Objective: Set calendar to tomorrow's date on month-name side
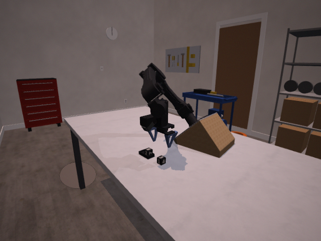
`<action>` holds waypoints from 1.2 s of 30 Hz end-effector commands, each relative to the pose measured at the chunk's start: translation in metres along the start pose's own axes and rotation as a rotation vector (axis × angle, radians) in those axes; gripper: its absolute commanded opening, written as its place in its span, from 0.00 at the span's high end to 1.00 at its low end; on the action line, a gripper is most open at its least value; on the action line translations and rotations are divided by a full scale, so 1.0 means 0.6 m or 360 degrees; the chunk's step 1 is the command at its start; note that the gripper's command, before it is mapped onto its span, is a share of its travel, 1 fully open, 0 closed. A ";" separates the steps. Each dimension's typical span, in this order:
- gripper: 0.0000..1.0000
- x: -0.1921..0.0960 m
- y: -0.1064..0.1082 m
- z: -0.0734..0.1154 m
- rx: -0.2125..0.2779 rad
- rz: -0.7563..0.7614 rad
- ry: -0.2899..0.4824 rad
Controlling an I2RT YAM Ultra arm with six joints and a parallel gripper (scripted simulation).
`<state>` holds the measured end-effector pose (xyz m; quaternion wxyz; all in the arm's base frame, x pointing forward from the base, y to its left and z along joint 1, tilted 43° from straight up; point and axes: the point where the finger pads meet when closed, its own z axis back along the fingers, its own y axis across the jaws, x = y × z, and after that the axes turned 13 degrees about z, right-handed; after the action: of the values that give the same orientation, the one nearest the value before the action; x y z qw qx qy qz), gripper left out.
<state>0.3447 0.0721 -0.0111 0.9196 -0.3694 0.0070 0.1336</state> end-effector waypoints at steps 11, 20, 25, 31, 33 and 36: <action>0.00 0.005 0.005 0.013 0.0003 0.0042 -0.0038; 0.00 0.004 0.004 0.009 -0.0003 0.0587 -0.0038; 0.00 0.004 0.004 0.007 -0.0005 0.0756 -0.0037; 0.00 0.003 0.003 0.004 -0.0010 0.1144 -0.0037; 0.00 0.003 0.003 0.003 -0.0011 0.1254 -0.0037; 0.00 0.002 0.003 0.002 -0.0013 0.1422 -0.0036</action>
<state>0.3433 0.0708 -0.0145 0.8082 -0.3430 0.1376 0.4585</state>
